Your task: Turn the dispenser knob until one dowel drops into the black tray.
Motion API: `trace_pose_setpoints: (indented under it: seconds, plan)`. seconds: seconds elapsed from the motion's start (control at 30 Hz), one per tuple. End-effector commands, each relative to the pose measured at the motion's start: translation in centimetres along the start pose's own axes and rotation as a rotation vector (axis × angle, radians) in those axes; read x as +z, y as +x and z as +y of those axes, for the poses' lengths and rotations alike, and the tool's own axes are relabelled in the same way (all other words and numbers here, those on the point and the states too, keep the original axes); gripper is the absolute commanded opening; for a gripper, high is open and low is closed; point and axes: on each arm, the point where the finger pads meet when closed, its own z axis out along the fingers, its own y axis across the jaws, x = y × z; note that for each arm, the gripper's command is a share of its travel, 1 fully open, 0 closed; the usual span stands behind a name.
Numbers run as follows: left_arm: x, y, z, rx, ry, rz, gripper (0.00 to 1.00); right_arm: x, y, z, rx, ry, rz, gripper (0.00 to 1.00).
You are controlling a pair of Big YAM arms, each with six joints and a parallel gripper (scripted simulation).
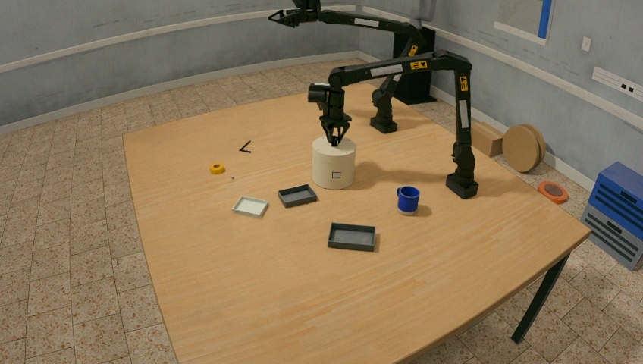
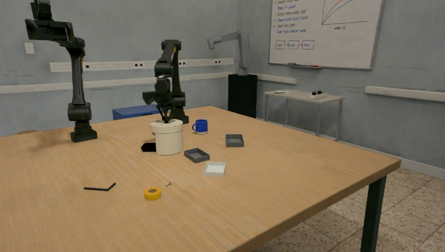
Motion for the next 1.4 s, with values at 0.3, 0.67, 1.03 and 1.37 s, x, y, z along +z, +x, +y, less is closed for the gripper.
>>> trace_pose_setpoints:
  seconds: [0.3,0.67,1.03,1.37]
  plan:
    - [-1.03,0.06,1.29,-0.412,-0.030,-0.026,0.00,0.09,-4.06,0.30,-0.043,-0.003,-0.064,1.00]
    - [-1.03,0.12,1.30,-0.652,-0.027,-0.031,0.00,0.09,-4.06,0.30,-0.043,-0.003,-0.064,1.00]
    - [-1.01,0.18,1.22,-0.854,-0.022,-0.033,0.00,0.09,-4.06,0.30,-0.043,-0.003,-0.064,1.00]
    - [-1.00,0.24,1.14,-1.156,-0.017,-0.039,0.00,0.09,-4.06,0.30,-0.043,-0.003,-0.064,1.00]
